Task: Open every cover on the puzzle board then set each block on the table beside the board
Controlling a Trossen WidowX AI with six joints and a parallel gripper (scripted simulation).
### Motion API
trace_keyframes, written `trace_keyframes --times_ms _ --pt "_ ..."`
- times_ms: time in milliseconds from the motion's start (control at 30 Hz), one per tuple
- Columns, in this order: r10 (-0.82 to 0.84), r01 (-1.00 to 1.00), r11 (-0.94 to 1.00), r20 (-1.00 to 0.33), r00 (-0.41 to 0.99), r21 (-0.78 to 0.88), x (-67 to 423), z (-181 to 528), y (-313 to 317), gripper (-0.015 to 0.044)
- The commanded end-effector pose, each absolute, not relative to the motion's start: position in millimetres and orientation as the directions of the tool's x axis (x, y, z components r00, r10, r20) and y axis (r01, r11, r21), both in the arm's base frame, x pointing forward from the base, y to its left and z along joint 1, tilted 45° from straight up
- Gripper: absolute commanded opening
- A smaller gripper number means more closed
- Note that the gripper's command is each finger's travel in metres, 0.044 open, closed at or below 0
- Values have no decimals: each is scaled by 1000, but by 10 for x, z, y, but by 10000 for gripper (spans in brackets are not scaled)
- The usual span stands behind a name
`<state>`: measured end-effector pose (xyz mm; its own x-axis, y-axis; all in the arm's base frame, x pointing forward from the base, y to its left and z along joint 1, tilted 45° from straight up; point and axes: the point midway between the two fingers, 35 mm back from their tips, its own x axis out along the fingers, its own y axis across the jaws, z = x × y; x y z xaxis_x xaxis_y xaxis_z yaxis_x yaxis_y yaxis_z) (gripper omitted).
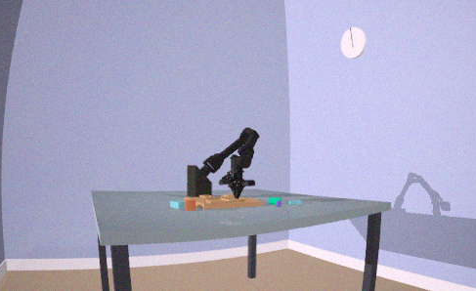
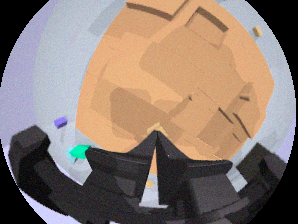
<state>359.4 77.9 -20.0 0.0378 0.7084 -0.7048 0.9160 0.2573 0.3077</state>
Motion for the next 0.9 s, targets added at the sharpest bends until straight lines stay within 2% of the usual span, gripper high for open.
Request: trace_keyframes --times_ms 0,267,300,467,867 --pt "710 751 448 -704 32 486 3575 -202 780 0" --pt "709 515 592 -704 32 620 3574 -131 712 0" --pt "709 606 548 -704 29 577 3561 -164 729 26" --pt "708 548 579 -706 30 604 3571 -33 593 144" --pt "708 427 629 -706 32 650 3557 237 332 144"
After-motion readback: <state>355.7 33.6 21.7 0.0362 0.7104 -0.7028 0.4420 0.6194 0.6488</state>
